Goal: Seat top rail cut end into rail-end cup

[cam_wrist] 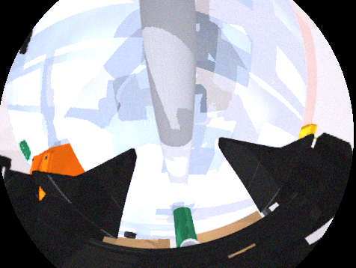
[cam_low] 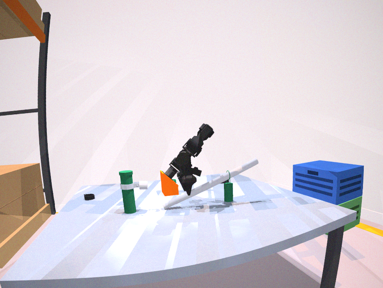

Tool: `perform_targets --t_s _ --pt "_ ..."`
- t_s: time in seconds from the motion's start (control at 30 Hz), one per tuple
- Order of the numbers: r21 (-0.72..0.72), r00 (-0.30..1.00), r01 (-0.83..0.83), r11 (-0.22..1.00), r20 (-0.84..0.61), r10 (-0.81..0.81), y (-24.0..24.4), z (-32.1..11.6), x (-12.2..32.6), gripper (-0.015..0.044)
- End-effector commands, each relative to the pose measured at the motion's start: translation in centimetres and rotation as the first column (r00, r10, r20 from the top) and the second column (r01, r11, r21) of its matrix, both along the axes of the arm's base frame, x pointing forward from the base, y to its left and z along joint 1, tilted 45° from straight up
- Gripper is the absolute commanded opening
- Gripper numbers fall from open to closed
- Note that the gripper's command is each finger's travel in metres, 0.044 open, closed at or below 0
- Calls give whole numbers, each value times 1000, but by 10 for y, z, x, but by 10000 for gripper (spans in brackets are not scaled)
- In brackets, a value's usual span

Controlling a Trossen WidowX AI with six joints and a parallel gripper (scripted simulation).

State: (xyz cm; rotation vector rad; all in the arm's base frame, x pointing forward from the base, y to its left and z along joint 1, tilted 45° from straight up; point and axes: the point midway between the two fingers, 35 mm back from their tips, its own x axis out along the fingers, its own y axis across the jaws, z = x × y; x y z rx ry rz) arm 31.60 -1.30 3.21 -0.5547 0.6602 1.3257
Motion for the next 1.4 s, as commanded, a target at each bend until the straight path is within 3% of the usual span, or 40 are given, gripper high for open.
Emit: perform_targets --t_s 0.0,0.67,1.03,1.27,1.37 --pt "7 1000 1 1000 -4 0 7 -6 0 440" --pt "10 1000 0 1000 -4 0 27 -25 2 440" --pt "10 1000 0 1000 -4 0 27 -25 2 151" --pt "10 1000 0 1000 -4 0 27 -25 2 105" --pt "10 1000 0 1000 -4 0 25 -24 2 26"
